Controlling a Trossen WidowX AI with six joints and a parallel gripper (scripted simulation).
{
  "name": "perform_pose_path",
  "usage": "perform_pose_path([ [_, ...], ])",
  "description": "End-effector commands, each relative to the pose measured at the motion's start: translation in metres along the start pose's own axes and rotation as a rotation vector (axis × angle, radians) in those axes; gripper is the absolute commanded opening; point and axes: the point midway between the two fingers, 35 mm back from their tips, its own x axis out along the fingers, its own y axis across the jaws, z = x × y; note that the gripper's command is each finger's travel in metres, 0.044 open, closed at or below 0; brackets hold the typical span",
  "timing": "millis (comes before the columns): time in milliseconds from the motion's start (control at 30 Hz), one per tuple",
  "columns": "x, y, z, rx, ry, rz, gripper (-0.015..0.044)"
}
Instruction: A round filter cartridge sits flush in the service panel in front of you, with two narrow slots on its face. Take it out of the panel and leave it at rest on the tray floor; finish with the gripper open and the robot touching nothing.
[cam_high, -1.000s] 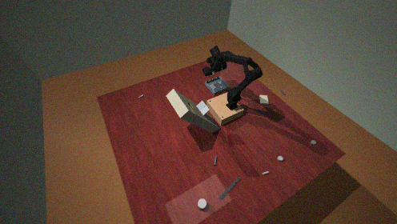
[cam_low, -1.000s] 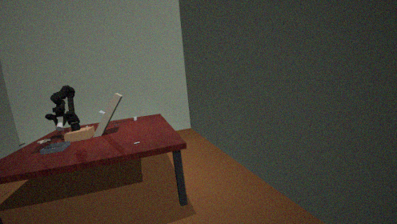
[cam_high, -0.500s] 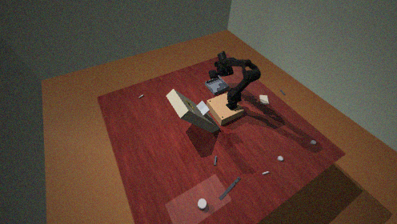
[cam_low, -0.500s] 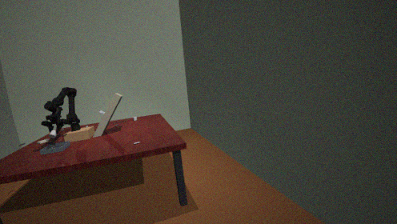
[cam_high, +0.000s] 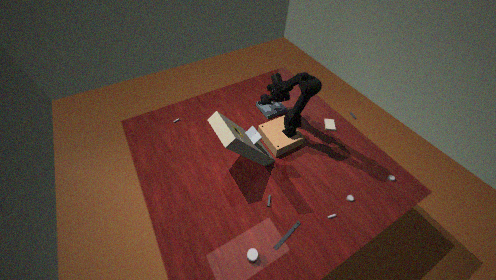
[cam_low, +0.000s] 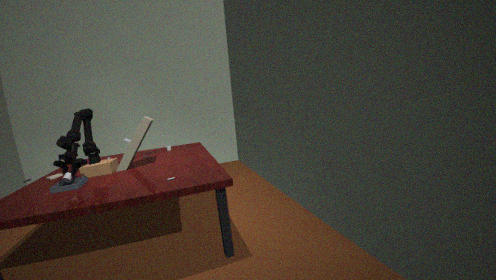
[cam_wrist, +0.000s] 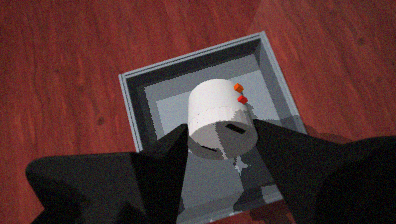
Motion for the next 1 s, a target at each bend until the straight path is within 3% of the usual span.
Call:
perform_pose_path([
  [0,0.014,0.0,-0.011,-0.003,-0.003,0.002,0.0],
  [100,0.014,0.0,-0.011,-0.003,-0.003,0.002,0.0],
  [667,0.01,0.0,-0.01,0.0,0.008,-0.001,0.044],
  [800,0.008,0.0,-0.008,0.0,0.008,-0.001,0.044],
  [967,-0.048,-0.001,0.024,0.001,0.008,0.0,0.044],
])
